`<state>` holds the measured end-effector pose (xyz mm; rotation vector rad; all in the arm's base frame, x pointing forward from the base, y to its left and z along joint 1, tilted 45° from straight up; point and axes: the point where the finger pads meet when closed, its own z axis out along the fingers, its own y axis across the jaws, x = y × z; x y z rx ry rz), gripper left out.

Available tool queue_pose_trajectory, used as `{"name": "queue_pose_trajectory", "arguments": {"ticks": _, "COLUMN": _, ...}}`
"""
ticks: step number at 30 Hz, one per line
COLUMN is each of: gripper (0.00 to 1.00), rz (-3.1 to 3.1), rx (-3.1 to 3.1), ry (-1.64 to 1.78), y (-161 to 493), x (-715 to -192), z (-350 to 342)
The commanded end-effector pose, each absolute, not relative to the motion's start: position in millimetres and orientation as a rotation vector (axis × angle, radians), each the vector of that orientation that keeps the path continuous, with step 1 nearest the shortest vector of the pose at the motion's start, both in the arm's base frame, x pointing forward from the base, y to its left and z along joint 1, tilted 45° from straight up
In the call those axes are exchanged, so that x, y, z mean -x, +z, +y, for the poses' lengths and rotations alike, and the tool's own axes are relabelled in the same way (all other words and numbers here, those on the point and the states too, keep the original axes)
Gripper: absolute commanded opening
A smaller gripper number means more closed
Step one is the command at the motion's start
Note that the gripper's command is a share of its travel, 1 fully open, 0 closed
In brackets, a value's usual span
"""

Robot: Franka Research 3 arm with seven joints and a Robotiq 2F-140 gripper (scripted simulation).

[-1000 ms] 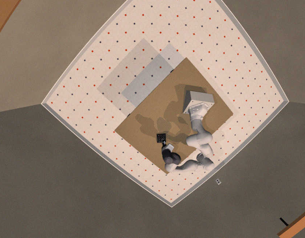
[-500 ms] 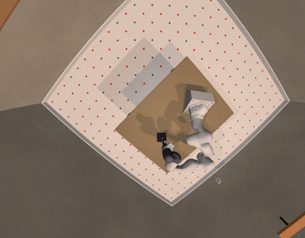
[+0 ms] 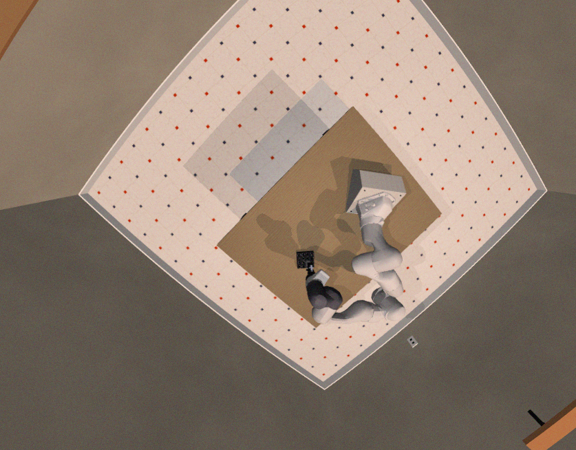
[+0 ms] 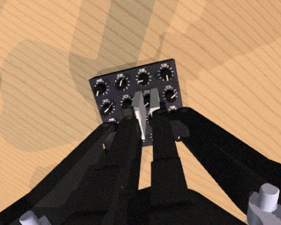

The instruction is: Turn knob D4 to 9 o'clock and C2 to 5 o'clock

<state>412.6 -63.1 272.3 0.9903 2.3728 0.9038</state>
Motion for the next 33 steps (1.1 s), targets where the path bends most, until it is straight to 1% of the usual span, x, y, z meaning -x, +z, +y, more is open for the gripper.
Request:
{"name": "queue_pose_trajectory", "arguments": {"ticks": 1, "gripper": 0.05, "rz": 2.360, "rx": -1.041, "ry": 0.917, "y": 271.7, "x": -412.8, "z": -63.1}}
{"name": "queue_pose_trajectory", "arguments": {"ticks": 33, "gripper": 0.05, "rz": 2.158, "rx": -1.612, "ry": 1.064, "y": 271.7, "x": -412.8, "z": -63.1}}
